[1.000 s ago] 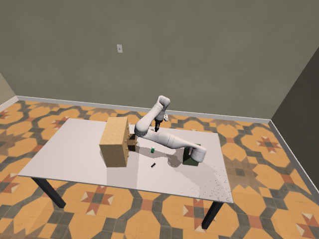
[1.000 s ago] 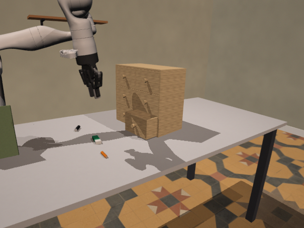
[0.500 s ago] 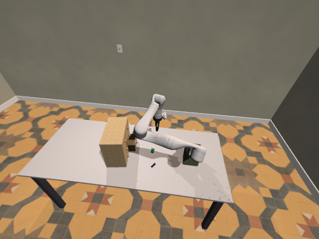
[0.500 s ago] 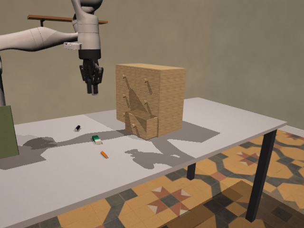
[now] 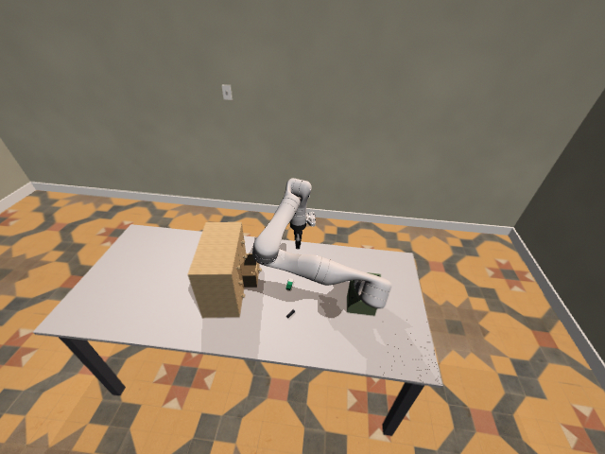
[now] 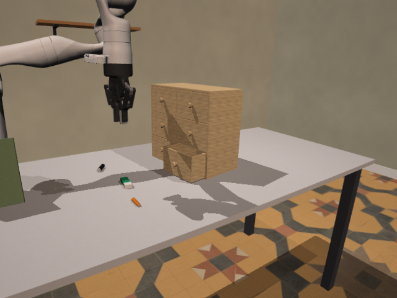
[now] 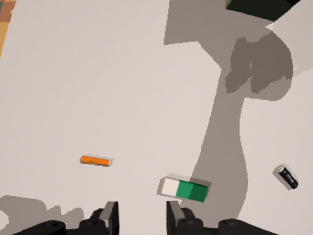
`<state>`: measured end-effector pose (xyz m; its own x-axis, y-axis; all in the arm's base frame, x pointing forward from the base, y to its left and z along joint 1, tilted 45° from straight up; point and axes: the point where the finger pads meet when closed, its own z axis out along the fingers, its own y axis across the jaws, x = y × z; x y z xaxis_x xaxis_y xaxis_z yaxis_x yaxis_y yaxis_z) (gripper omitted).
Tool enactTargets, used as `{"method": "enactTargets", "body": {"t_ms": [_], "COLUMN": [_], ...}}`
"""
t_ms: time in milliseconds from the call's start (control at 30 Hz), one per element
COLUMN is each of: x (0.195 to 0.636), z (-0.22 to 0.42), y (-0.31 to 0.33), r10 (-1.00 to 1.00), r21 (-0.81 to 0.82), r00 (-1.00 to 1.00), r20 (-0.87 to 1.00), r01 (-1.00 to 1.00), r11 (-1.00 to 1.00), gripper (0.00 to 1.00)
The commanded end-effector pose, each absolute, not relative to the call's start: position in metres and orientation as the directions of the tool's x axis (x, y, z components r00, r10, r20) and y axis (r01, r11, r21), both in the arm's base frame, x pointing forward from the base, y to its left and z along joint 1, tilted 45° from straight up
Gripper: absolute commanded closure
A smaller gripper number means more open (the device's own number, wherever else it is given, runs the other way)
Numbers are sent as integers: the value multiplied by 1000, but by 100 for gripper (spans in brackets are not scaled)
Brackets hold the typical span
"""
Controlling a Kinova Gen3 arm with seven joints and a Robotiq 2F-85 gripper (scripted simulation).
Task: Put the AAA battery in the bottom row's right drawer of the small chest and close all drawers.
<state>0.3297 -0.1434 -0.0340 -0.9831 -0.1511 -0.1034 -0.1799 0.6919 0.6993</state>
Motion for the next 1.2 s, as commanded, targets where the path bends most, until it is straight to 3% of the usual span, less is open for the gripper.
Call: {"method": "enactTargets", "body": {"t_ms": [0,1167], "x": [330,331], "z": [-34,-44], "y": [-144,-142], "r10": [-151,-217], "r21": [698,686], "r00": [-983,-962], "r20": [-104,-167], "r01": [-180,-271], "r11": [693,675], "gripper": [67,67]}}
